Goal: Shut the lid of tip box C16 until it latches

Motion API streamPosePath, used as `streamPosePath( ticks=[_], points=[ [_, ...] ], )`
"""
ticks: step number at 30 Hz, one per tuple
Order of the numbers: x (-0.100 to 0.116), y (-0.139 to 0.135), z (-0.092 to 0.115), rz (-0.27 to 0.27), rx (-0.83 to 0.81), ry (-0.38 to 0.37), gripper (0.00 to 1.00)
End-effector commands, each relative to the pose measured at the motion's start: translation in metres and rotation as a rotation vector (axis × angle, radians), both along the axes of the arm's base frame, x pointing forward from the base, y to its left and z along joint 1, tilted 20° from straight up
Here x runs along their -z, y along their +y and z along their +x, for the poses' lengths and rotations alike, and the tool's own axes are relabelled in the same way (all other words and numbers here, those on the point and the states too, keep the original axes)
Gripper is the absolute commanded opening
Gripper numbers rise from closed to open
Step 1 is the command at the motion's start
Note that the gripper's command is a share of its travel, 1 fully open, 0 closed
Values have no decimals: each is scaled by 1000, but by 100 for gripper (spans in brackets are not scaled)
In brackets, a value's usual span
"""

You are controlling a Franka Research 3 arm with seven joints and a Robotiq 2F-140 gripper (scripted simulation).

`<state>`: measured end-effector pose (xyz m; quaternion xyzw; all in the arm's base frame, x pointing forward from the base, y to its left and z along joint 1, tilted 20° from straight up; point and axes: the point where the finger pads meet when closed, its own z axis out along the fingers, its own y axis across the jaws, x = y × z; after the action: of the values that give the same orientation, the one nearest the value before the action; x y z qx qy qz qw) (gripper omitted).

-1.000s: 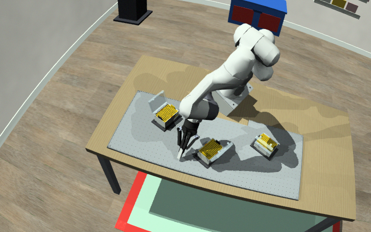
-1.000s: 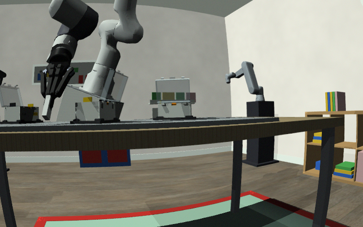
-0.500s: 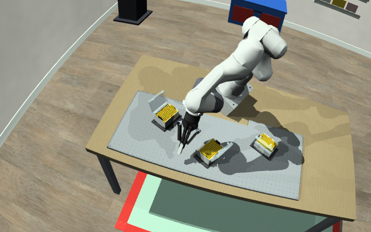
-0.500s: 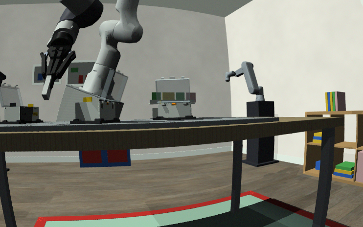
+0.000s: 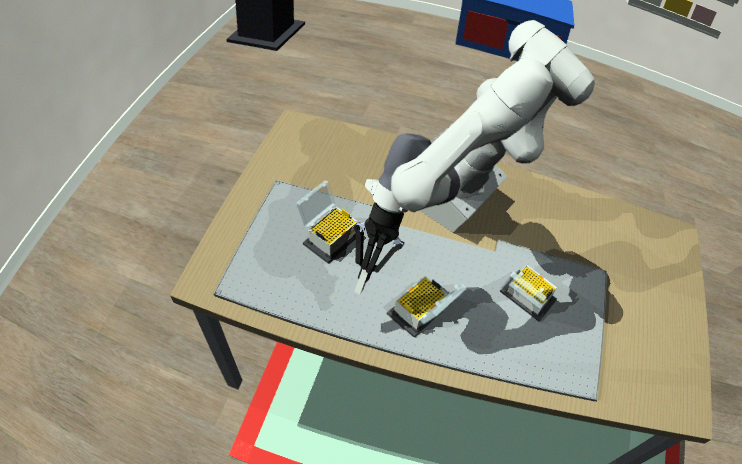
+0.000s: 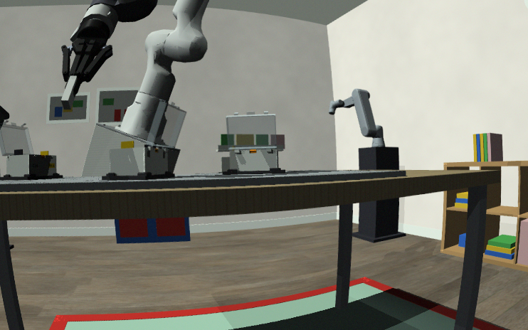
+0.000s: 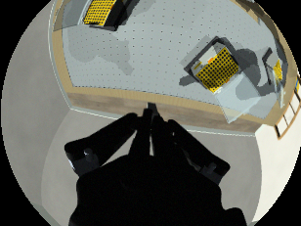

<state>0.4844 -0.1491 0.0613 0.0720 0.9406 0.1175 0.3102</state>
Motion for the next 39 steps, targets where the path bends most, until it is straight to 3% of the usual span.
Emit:
streamPosePath(
  ticks=[1, 9, 23, 30, 39],
  points=[
    [-7, 0, -1, 84, 89, 29, 0],
    [-44, -13, -6, 84, 89, 29, 0],
    [-44, -13, -6, 84, 89, 29, 0],
    [-37, -22, -39, 111, 309, 96, 0],
    [-30, -30, -72, 111, 309, 96, 0]
  ],
)
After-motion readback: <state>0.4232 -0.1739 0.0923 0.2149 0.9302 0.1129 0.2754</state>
